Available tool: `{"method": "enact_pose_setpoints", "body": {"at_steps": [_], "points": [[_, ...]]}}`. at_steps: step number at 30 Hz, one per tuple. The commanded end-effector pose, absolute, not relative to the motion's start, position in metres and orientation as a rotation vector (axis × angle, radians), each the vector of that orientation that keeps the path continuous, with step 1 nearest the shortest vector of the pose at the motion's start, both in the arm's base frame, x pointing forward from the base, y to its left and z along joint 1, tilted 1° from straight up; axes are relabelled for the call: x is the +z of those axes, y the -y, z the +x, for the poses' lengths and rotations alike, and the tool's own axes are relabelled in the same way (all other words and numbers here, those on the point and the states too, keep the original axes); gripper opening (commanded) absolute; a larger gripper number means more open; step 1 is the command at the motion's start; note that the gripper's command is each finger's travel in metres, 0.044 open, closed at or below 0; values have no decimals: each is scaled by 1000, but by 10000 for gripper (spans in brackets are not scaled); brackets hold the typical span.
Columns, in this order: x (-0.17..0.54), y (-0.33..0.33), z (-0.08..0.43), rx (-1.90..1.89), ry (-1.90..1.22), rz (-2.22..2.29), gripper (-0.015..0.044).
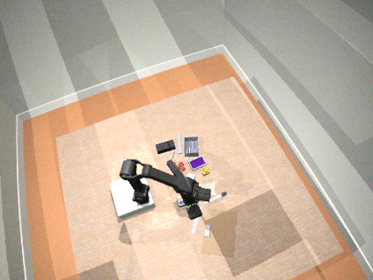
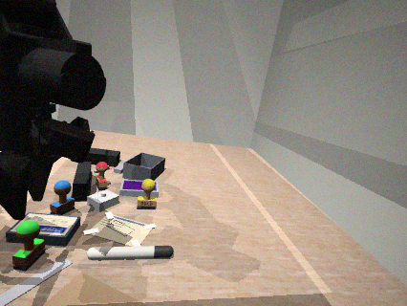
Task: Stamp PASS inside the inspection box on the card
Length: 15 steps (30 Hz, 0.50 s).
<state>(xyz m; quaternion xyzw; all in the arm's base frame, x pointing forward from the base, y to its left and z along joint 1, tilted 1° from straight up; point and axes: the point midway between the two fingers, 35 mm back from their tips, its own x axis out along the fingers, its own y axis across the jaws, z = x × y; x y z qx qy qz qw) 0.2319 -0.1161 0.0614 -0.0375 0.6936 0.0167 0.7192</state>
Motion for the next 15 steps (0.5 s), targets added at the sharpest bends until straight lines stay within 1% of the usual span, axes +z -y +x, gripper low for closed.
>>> {"method": "enact_pose_setpoints", "body": {"at_steps": [1,15], "points": [[51,117,232,42,-1545,-84,221],[28,118,233,42,-1545,-84,221]]}}
